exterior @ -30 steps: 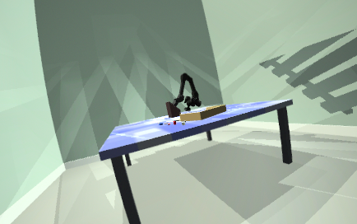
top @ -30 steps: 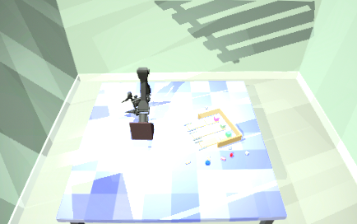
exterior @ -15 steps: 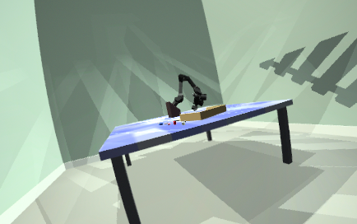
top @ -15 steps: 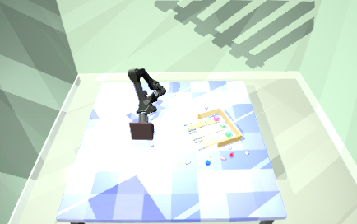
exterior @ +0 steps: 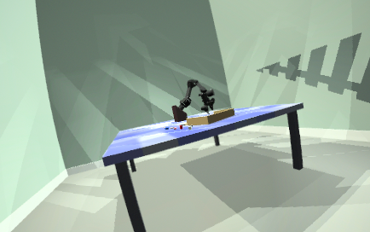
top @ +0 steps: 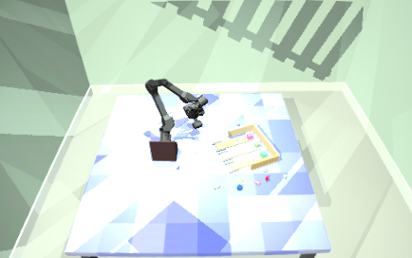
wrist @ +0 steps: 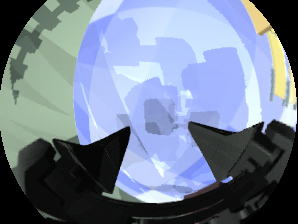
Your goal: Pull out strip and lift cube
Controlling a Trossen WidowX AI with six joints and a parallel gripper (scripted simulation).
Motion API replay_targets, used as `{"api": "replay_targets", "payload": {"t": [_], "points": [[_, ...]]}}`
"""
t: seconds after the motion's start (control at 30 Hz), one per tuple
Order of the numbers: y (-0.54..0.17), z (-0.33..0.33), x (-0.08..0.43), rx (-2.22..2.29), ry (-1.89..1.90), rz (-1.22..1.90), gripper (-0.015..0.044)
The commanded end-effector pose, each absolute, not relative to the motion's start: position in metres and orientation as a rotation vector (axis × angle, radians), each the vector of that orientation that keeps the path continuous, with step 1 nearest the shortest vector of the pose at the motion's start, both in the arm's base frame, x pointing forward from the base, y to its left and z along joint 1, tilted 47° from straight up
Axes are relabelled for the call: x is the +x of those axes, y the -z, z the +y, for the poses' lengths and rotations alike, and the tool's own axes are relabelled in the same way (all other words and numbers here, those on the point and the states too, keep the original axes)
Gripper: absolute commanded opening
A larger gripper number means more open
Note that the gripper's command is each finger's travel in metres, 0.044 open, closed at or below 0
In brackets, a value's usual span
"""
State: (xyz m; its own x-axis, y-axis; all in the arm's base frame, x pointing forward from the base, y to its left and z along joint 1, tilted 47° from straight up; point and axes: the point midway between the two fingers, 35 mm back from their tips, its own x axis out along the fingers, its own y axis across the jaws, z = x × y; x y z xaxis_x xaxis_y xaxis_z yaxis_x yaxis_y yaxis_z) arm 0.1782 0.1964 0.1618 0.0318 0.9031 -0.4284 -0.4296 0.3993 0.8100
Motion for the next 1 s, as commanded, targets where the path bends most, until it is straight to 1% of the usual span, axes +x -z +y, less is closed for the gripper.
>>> {"api": "replay_targets", "payload": {"t": [0.0,0.13,0.37,0.5,0.67,0.73,0.97], "points": [[-0.145,0.161,0.223,0.62,-0.936,1.025,0.04],[-0.127,0.113,0.26,0.685,-0.756,0.933,0.04],[-0.111,0.028,0.297,0.759,-0.523,0.752,0.04],[-0.103,-0.031,0.305,0.785,-0.38,0.631,0.04],[-0.093,-0.101,0.297,0.799,-0.203,0.493,0.04],[-0.092,-0.11,0.295,0.799,-0.18,0.475,0.04],[-0.092,-0.11,0.295,0.799,-0.18,0.475,0.04]]}}
